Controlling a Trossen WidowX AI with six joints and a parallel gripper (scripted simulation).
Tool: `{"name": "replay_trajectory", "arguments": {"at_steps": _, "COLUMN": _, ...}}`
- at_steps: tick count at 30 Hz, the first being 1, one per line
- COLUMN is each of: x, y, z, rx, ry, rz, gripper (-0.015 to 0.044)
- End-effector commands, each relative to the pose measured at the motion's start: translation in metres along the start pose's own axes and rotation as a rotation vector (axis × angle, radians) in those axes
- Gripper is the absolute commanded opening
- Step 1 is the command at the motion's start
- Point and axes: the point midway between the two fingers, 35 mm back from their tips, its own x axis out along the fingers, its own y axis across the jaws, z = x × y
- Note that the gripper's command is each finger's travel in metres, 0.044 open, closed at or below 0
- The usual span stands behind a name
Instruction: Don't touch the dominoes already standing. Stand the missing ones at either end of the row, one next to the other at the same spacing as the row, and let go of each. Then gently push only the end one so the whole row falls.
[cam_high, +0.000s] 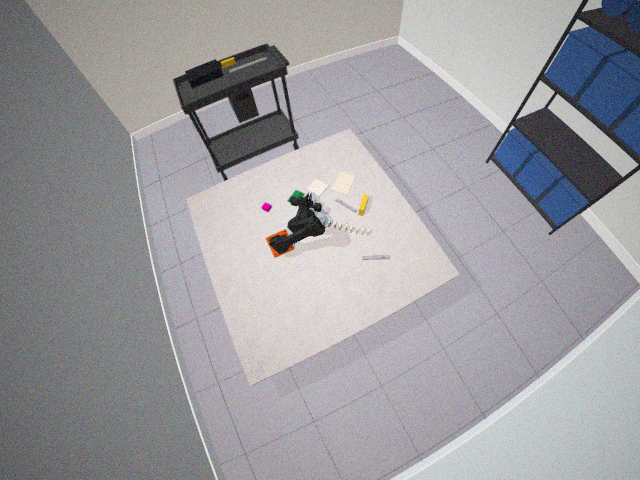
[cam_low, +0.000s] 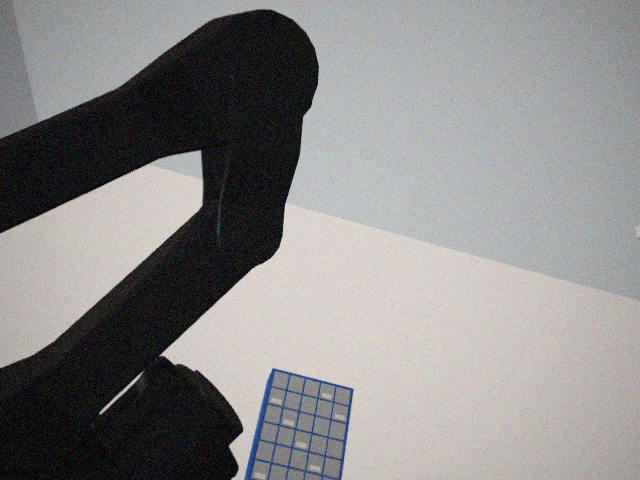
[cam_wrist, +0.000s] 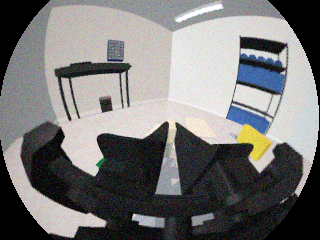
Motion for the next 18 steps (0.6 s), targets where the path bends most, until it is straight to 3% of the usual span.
{"name": "replay_trajectory", "arguments": {"at_steps": 1, "x": -0.001, "y": 0.000, "z": -0.001, "rx": -0.005, "ry": -0.004, "rz": 0.003, "gripper": 0.0021}}
{"name": "replay_trajectory", "arguments": {"at_steps": 18, "x": 0.007, "y": -0.004, "z": -0.066, "rx": -0.004, "ry": 0.018, "rz": 0.052, "gripper": 0.0021}}
